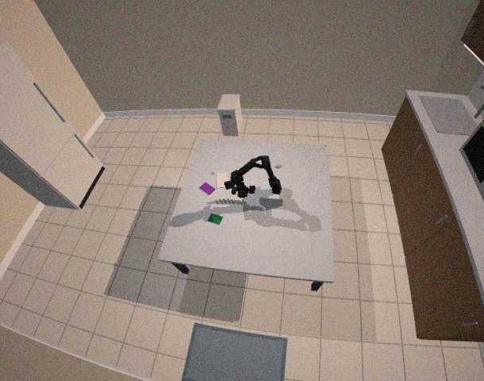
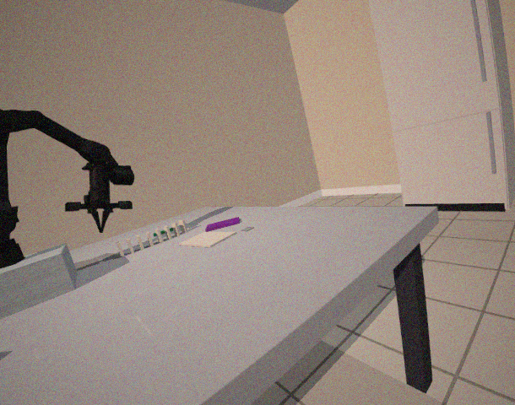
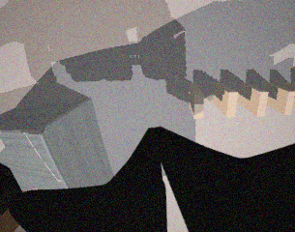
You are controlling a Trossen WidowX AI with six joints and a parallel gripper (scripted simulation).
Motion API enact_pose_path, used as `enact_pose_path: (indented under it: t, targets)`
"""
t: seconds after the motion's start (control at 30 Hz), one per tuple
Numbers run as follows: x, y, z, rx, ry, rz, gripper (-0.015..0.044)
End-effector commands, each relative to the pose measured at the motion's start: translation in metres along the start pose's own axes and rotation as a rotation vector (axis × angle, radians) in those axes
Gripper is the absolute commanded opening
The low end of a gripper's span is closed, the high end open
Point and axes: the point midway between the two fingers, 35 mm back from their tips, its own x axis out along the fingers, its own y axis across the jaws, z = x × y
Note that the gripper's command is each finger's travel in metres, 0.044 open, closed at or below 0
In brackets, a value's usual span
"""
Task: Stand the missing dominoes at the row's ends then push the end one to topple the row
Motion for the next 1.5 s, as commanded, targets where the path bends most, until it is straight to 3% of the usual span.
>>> enact_pose_path:
  t: [0.0,0.83,0.9,1.07,1.47]
  targets:
    - [0.001,0.001,0.0,-0.006,-0.003,0.005,0.0]
    - [0.001,0.001,0.0,-0.006,-0.003,0.005,0.0]
    - [0.011,-0.003,0.0,-0.006,-0.003,0.005,0.0]
    - [0.077,-0.019,-0.001,-0.006,-0.003,0.005,0.0]
    - [0.076,-0.029,0.0,-0.006,-0.003,0.004,0.0]
